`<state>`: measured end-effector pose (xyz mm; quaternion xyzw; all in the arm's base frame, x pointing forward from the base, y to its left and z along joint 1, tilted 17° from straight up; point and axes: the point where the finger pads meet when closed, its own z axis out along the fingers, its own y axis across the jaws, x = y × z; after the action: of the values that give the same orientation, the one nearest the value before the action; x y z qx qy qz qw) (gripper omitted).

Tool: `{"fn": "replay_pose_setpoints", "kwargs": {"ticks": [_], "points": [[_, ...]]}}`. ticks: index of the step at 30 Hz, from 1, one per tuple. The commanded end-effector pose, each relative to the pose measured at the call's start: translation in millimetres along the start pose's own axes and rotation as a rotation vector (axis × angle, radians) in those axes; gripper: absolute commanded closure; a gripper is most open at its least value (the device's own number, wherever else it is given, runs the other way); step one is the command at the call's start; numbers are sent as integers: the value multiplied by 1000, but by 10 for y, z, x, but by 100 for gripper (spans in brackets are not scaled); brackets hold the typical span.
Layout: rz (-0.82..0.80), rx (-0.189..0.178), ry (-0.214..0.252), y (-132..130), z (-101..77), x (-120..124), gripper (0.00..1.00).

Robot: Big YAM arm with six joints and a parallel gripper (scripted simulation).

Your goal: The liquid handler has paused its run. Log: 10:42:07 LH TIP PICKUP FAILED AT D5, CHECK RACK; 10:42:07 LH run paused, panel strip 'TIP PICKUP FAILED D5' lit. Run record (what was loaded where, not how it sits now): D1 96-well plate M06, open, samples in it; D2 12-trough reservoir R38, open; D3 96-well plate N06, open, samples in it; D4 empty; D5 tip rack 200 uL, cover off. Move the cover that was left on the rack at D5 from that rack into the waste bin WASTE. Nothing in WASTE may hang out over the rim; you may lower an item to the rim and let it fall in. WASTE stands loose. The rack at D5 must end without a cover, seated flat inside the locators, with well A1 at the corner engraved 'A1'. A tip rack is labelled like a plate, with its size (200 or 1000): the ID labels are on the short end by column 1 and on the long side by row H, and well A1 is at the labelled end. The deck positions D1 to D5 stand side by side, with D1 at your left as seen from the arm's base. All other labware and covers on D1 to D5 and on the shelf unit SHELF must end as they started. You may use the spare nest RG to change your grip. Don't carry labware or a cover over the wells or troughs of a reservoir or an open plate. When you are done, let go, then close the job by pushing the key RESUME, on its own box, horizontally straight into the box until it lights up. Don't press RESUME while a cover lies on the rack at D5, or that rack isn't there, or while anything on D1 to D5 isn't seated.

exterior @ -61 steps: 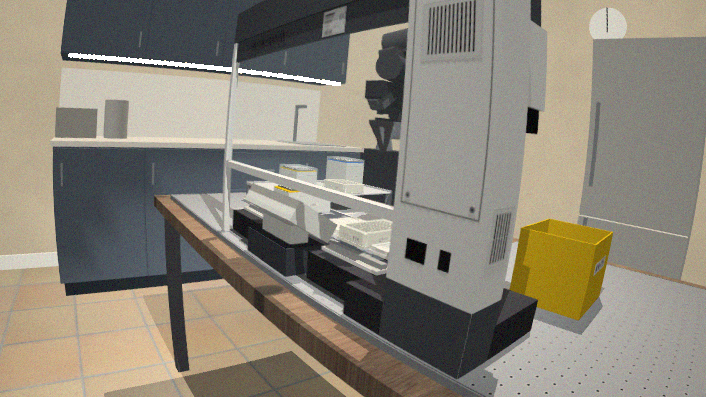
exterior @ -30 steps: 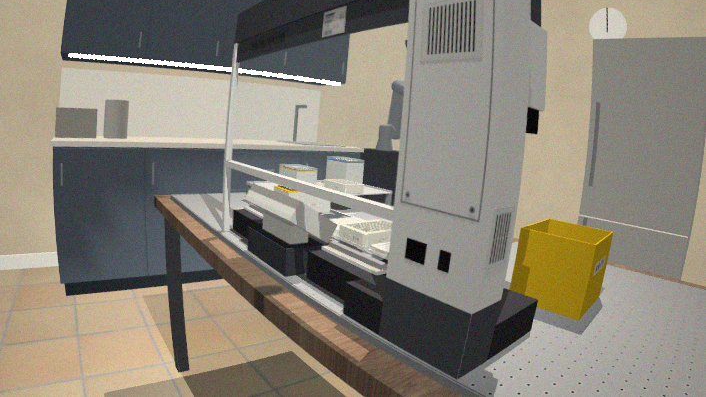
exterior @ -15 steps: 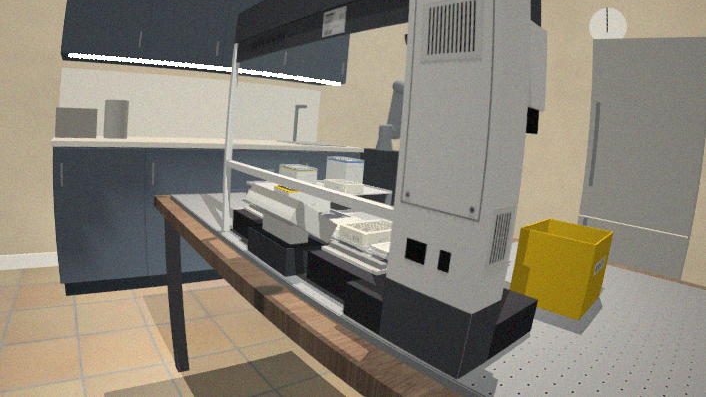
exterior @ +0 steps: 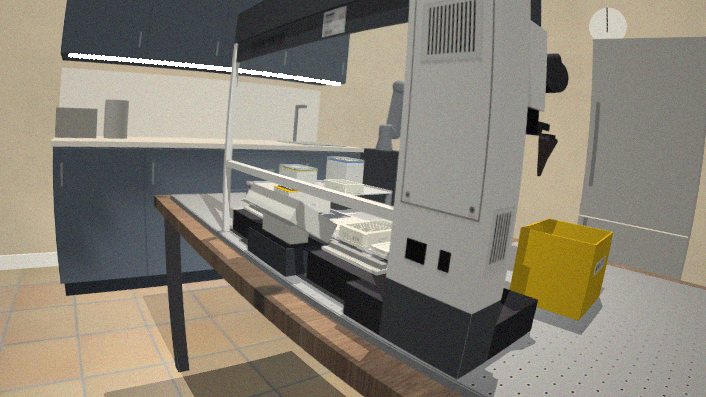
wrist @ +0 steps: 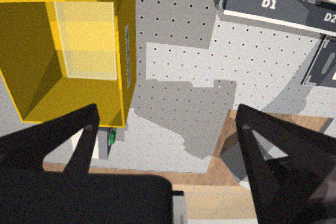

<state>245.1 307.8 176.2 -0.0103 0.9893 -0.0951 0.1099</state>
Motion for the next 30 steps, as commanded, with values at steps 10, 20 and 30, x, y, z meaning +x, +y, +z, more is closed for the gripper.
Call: {"fn": "replay_pose_setpoints", "kwargs": {"ticks": [10,20,30], "points": [[28,-48,-28,777,-246,-18,0],[28,-48,-26,1177,-251,57,0],[64,-71,-34,1264,-366,-47,0]]}}
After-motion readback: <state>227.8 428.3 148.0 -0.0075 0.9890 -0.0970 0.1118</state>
